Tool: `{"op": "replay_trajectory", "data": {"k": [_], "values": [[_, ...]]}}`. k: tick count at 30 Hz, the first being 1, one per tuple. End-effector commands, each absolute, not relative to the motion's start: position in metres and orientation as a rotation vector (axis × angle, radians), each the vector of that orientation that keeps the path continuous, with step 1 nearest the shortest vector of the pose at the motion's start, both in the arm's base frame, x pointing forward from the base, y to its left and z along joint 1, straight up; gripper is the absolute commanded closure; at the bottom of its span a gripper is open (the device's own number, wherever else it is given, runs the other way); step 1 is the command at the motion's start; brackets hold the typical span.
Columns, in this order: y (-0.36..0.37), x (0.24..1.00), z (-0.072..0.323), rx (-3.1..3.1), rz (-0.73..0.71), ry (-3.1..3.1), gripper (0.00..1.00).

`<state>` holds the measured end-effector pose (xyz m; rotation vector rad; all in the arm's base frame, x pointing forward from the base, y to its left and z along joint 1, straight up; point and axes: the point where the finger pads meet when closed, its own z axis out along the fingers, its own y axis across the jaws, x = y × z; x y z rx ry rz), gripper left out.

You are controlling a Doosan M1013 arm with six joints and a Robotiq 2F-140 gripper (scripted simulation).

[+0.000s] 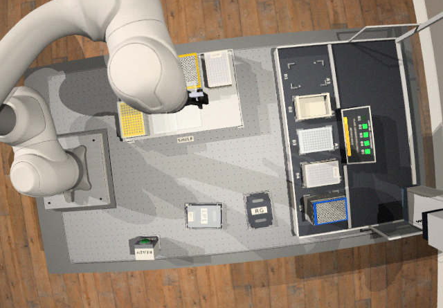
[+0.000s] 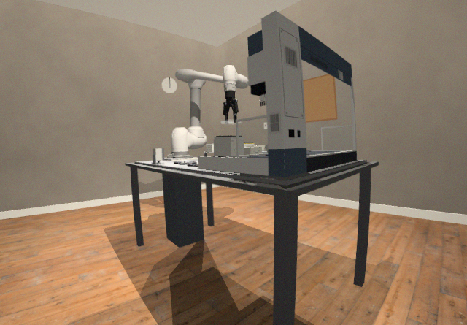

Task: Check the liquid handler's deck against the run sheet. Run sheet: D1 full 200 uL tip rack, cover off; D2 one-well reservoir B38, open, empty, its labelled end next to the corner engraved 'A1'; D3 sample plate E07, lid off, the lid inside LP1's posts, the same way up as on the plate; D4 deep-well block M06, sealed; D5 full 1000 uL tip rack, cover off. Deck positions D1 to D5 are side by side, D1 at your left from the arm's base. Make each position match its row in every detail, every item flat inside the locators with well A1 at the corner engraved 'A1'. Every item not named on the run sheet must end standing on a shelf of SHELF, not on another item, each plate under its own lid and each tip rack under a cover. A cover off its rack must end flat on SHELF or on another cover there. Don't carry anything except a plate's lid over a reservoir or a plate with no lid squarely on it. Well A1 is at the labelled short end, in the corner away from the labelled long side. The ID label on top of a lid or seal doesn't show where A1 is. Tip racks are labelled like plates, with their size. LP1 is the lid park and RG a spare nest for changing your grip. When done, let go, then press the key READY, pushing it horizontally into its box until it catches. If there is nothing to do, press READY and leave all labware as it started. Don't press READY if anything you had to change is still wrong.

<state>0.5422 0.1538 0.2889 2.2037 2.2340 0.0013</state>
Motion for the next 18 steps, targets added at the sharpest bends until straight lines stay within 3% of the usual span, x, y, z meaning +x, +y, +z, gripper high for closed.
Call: {"op": "replay_trajectory", "data": {"k": [1,18], "values": [[0.142,0.542,0.29,2.204,0.003,2.234,0.9],[0.067,0.542,0.29,2.204,0.003,2.234,0.9]]}}
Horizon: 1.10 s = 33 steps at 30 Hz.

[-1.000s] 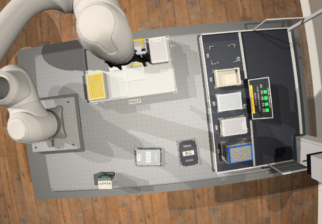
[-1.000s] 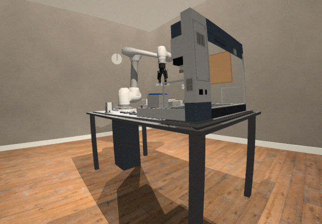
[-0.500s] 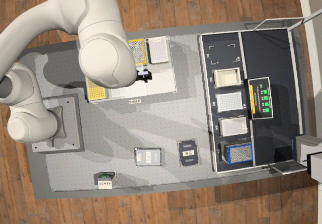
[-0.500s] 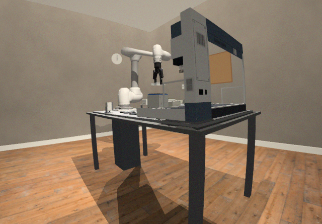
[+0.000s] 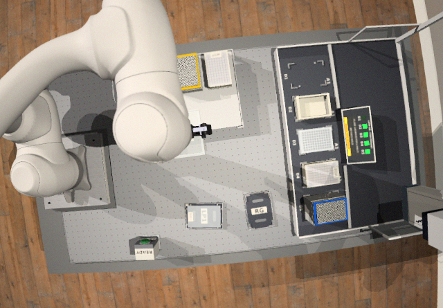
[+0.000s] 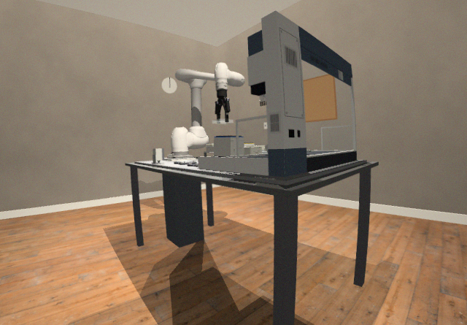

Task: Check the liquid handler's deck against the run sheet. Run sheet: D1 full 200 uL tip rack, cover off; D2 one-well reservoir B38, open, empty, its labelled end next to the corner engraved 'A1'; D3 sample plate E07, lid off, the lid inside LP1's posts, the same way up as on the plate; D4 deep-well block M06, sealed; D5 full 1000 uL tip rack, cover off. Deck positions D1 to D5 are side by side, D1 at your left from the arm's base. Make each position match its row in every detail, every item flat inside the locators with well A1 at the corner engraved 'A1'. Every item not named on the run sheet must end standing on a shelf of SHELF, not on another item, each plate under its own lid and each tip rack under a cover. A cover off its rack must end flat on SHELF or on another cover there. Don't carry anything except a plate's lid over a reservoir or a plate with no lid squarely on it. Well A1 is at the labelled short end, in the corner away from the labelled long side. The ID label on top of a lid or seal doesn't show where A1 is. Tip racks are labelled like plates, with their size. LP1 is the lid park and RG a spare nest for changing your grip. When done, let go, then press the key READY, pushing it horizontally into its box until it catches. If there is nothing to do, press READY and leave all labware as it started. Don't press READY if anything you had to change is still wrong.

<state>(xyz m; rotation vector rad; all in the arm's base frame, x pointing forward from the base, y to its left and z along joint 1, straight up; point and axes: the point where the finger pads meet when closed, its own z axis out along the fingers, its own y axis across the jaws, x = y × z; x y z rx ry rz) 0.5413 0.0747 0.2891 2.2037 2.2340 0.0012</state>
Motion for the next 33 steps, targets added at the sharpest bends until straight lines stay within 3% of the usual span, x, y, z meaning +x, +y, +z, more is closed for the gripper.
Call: {"op": "replay_trajectory", "data": {"k": [1,14,33], "values": [[0.062,0.541,0.29,2.204,0.003,2.234,0.9],[0.01,0.541,0.29,2.204,0.003,2.234,0.9],[0.009,0.626,0.29,2.204,0.003,2.234,0.9]]}}
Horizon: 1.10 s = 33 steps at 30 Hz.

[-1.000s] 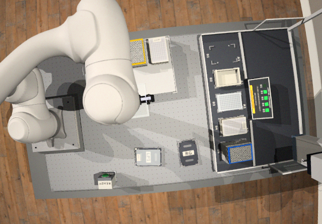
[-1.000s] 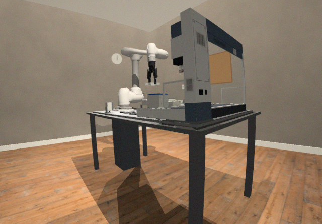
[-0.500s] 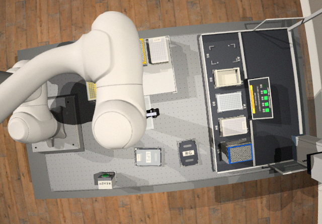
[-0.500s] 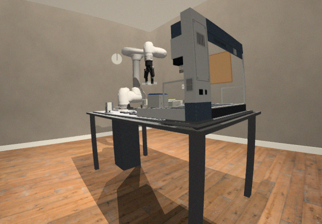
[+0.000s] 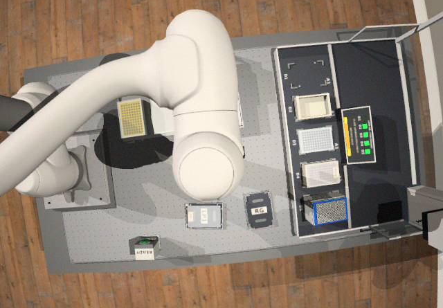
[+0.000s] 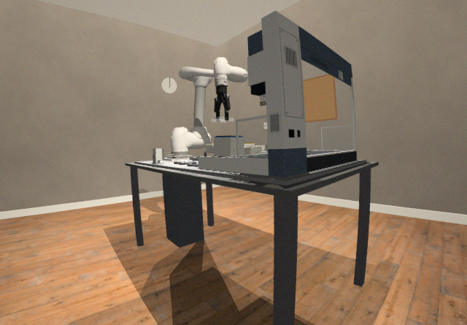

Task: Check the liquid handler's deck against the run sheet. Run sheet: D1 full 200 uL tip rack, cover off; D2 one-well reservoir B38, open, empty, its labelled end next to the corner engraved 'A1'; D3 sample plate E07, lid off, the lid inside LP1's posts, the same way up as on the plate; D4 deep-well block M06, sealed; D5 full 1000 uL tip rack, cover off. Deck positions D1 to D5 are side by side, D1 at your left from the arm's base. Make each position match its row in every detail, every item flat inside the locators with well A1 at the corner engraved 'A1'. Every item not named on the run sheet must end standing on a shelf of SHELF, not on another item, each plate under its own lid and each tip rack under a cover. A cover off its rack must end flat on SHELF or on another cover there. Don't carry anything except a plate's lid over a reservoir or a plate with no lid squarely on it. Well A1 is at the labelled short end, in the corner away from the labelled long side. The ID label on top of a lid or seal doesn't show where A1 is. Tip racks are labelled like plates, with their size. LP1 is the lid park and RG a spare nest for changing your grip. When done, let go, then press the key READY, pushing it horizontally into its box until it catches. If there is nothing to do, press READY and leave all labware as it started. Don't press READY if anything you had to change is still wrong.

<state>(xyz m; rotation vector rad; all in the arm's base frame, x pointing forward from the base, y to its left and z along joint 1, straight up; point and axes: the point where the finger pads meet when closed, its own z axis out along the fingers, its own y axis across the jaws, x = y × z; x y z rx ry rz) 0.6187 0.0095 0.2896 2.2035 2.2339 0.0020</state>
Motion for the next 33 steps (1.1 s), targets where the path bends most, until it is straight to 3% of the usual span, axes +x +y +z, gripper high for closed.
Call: {"op": "replay_trajectory", "data": {"k": [1,33], "values": [[0.009,0.631,0.29,2.204,0.003,2.234,0.9],[0.008,0.771,0.291,2.203,0.004,2.233,0.9]]}}
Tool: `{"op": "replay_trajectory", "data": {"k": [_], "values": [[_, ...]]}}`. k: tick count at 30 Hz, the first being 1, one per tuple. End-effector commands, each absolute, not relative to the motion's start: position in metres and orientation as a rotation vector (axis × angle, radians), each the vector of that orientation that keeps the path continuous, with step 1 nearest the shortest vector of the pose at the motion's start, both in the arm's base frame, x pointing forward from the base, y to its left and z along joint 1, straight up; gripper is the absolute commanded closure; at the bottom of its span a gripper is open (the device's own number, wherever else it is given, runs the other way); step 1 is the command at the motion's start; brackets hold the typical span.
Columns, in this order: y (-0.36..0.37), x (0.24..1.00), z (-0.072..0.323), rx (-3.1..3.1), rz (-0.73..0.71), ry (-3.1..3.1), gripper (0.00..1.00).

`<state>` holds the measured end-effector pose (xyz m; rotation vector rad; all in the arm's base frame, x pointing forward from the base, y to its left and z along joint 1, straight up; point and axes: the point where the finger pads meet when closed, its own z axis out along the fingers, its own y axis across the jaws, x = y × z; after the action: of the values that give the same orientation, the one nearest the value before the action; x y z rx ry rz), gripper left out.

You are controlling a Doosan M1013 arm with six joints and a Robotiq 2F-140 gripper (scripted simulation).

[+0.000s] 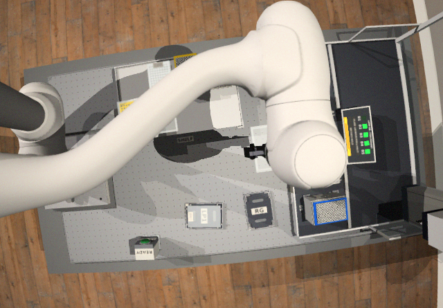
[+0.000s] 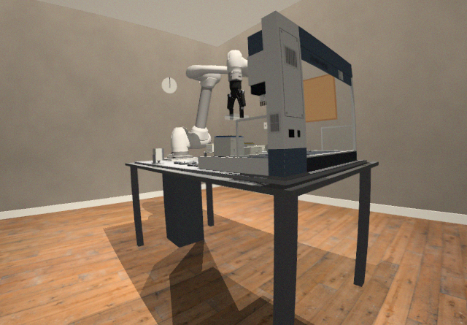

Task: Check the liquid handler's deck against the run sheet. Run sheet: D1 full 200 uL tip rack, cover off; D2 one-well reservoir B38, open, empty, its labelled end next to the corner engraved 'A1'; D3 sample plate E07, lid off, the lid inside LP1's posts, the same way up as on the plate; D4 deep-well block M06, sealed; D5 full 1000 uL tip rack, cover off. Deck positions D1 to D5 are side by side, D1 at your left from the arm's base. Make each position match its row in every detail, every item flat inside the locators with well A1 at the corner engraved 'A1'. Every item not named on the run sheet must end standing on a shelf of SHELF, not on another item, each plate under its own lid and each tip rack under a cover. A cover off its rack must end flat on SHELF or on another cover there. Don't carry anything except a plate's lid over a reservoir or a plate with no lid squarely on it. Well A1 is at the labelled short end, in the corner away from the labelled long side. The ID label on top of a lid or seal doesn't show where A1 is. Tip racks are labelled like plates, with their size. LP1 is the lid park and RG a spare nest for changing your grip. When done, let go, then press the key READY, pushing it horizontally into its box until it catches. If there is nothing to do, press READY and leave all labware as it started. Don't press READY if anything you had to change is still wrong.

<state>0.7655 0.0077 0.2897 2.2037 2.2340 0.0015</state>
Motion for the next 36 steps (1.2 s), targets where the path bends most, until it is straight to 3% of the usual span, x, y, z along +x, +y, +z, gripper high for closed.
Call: {"op": "replay_trajectory", "data": {"k": [1,9,24,36], "values": [[0.008,0.776,0.291,2.203,0.004,2.233,0.9],[0.007,0.816,0.291,2.203,0.004,2.233,0.9],[0.007,0.817,0.291,2.203,0.004,2.233,0.9],[0.008,0.767,0.291,2.203,0.004,2.233,0.9]]}}
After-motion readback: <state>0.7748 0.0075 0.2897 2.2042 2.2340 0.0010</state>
